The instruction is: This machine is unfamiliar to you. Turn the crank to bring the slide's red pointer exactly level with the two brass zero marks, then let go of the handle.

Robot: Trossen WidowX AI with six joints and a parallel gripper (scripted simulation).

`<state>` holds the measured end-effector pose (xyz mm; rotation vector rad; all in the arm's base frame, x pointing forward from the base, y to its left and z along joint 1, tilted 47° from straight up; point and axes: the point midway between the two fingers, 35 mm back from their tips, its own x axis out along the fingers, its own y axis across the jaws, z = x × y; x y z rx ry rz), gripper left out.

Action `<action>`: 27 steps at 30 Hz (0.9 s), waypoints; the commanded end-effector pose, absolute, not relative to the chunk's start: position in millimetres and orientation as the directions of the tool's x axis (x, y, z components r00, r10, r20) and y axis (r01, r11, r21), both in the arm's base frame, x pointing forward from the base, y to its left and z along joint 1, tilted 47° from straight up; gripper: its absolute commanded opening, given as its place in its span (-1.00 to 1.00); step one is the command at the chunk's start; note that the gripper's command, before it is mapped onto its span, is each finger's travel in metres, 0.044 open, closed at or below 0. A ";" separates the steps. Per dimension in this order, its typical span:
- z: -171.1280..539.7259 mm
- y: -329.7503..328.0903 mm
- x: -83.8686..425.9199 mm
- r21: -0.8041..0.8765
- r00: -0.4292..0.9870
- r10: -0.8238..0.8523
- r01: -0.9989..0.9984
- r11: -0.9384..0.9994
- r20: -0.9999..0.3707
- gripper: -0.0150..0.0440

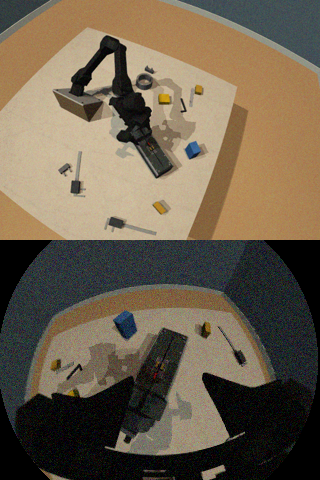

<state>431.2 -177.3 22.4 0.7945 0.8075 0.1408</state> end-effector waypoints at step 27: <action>26.4 -186.5 427.8 0.691 0.689 0.413 0.178 0.701 -0.596 1.00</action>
